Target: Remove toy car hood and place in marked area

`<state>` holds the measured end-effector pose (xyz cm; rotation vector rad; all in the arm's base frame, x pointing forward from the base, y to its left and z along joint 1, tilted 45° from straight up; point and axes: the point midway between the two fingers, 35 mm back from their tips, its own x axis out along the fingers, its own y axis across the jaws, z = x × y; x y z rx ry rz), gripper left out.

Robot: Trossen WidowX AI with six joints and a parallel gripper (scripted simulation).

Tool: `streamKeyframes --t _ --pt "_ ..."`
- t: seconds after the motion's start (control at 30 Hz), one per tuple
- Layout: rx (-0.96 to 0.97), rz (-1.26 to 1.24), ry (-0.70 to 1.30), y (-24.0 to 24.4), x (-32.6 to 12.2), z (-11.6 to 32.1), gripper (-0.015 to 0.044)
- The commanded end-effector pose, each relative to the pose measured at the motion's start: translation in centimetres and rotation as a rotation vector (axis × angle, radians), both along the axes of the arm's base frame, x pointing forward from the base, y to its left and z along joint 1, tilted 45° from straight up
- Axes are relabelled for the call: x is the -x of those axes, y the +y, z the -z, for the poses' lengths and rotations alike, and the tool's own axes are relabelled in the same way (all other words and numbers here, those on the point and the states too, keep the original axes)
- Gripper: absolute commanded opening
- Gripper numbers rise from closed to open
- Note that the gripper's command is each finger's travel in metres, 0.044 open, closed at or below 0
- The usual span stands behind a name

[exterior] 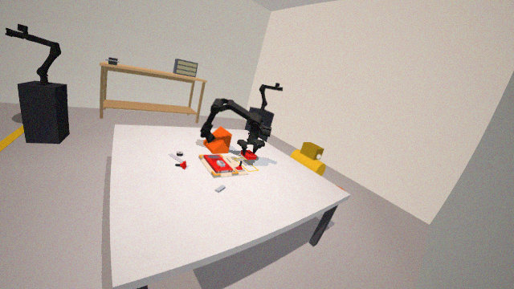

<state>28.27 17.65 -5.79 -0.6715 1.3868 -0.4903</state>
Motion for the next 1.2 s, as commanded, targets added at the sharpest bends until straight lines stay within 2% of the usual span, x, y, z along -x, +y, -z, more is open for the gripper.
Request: streamKeyframes --t 0.0,1.17 --pt "0.006 -0.001 0.003 -0.4 0.0 0.3 0.0" --pt "0.009 -0.001 0.002 -2.9 -0.2 2.6 0.0"
